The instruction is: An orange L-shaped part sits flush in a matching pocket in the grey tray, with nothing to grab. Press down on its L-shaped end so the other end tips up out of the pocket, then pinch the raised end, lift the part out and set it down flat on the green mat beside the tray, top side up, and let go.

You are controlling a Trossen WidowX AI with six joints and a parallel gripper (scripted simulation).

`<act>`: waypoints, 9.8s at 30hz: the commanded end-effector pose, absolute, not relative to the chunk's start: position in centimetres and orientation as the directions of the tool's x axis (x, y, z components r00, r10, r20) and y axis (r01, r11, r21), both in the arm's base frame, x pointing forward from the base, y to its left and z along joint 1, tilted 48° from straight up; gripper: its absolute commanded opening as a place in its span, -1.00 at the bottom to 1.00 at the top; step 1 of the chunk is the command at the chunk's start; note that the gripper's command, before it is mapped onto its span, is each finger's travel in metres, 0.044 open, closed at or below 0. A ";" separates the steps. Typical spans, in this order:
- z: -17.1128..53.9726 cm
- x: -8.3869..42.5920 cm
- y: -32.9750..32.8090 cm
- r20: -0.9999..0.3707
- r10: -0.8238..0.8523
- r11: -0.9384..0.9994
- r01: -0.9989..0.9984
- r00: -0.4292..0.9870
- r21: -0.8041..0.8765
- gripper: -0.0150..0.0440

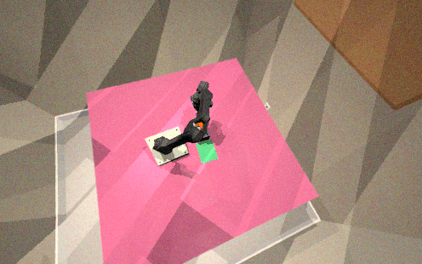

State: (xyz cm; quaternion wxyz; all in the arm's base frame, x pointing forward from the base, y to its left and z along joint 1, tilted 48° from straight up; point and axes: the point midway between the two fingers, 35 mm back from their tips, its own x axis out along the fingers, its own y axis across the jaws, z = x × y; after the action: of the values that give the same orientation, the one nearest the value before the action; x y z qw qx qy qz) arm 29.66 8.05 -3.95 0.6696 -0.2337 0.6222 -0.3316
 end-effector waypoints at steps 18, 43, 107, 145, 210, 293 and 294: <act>-3.9 29.7 8.1 -0.679 -0.734 0.673 0.154 0.010 -0.724 0.12; 1.4 29.4 2.8 -0.672 -0.740 0.152 -0.978 -0.014 -0.146 0.46; -3.5 29.3 -3.1 -0.674 -0.739 0.116 -0.987 -0.013 -0.109 -0.06; -1.3 29.3 -0.6 -0.671 -0.741 0.114 -0.988 -0.015 -0.104 -0.49; 9.6 27.1 -3.6 -0.669 -0.743 0.114 -0.988 -0.017 -0.101 -0.49; 8.7 25.2 -13.8 -0.664 -0.748 0.113 -0.988 -0.017 -0.102 -0.49; 8.7 25.2 -13.7 -0.667 -0.745 0.115 -0.988 -0.016 -0.105 -0.49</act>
State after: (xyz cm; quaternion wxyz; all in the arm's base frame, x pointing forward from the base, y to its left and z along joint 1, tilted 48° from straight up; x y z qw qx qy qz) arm 25.22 -13.75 8.68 0.3006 -0.6337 0.6836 0.2019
